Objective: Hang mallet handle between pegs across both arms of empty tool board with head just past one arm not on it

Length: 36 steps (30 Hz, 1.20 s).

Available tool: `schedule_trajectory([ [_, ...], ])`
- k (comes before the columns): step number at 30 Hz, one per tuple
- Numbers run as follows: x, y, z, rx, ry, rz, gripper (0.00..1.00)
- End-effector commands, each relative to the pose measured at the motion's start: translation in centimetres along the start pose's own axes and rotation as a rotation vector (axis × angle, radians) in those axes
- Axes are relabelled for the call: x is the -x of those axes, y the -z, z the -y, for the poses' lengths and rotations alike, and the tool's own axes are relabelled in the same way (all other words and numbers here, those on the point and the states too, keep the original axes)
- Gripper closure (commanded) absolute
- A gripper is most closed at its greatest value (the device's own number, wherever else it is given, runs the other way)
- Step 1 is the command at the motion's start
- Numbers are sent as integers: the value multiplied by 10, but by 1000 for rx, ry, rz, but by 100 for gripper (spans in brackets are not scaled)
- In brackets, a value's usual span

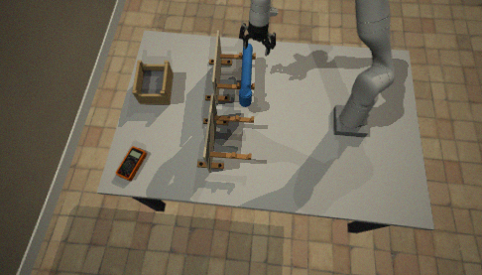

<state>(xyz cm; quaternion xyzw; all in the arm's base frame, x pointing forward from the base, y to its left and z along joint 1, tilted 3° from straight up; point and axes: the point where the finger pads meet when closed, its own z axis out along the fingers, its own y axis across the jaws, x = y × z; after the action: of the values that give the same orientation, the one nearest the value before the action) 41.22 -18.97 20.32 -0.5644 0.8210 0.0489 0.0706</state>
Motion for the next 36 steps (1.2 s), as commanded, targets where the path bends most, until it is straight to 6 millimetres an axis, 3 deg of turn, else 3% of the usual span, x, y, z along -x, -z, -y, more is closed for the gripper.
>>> schedule_trajectory([
  [1, 33, -7, 5, -9, 151, -75, 0],
  [14, 75, -20, 10, -21, 386, -197, 0],
  [30, 76, -22, 10, -22, 394, -201, 0],
  [36, 71, -46, 11, -15, 392, -201, 0],
])
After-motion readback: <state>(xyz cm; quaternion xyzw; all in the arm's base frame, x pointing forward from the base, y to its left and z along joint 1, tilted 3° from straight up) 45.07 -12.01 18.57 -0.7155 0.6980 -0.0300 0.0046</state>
